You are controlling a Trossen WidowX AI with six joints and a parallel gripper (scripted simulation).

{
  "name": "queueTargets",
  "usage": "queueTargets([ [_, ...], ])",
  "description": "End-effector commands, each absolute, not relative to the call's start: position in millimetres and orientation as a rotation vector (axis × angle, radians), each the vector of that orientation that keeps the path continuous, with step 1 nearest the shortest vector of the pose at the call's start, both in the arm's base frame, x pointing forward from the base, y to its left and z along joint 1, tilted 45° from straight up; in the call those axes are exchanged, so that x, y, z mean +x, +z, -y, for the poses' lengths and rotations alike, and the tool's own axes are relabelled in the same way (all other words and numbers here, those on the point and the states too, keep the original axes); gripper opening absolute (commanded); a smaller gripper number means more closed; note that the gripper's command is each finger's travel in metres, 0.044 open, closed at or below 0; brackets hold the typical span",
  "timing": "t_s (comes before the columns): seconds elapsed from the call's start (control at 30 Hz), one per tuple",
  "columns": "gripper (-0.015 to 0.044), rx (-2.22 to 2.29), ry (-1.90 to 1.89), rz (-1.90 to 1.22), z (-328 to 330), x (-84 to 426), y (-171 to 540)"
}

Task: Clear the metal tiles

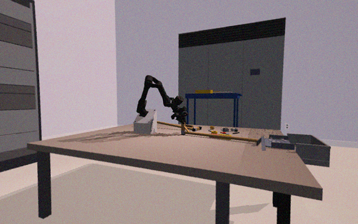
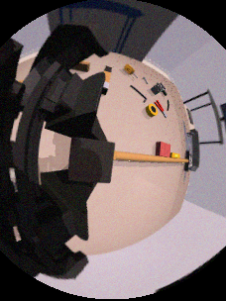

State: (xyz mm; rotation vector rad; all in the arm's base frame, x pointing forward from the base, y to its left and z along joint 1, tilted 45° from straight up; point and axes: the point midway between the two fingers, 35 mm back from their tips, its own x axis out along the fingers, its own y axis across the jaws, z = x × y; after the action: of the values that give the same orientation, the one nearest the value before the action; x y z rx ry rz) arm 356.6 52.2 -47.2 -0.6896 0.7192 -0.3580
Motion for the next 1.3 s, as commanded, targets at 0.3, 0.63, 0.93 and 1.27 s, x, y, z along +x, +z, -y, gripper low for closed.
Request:
queueTargets([
  [0.3,0.0,-0.7,-0.334,-0.725,-65,358,-55],
  [0.63,0.0,-0.71,-0.315,-0.733,-75,359,-64],
  [0.93,0.0,-0.721,-0.295,-0.742,-83,359,-71],
  [1.27,0.0,-0.741,-0.263,-0.756,-92,357,-80],
])
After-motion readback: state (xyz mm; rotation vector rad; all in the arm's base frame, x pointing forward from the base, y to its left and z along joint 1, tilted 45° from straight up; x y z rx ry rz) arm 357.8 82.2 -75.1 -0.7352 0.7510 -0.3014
